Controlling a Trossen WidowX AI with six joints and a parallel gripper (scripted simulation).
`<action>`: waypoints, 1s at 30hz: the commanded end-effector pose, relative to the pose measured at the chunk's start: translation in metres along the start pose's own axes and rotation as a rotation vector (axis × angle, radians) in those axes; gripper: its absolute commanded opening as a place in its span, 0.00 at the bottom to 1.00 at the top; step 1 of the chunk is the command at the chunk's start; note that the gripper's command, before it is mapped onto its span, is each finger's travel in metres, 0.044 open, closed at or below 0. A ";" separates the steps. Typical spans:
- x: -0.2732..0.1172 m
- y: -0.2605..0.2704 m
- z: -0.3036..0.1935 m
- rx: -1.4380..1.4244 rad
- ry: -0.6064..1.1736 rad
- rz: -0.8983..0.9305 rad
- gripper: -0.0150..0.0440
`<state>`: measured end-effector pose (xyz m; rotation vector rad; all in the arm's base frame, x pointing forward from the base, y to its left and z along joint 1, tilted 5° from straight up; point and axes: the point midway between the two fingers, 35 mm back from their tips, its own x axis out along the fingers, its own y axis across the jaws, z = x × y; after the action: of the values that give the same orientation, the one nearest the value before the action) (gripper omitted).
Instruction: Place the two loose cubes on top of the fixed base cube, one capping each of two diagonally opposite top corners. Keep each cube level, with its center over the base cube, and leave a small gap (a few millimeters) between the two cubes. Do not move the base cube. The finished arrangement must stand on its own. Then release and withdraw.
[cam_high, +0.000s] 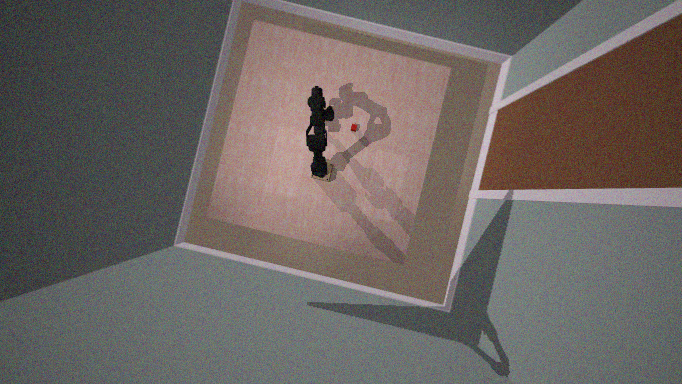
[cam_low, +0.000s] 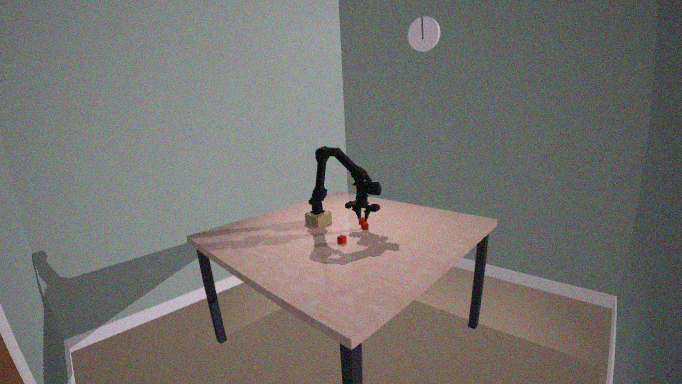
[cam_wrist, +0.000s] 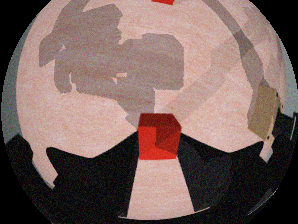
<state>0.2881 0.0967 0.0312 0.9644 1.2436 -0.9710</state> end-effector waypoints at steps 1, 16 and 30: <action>0.000 0.000 0.001 -0.002 -0.003 0.001 0.43; -0.012 0.000 0.000 0.000 0.000 0.000 0.60; -0.030 0.000 0.000 0.000 0.000 0.000 0.60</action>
<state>0.2850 0.0979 0.0577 0.9583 1.2486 -0.9736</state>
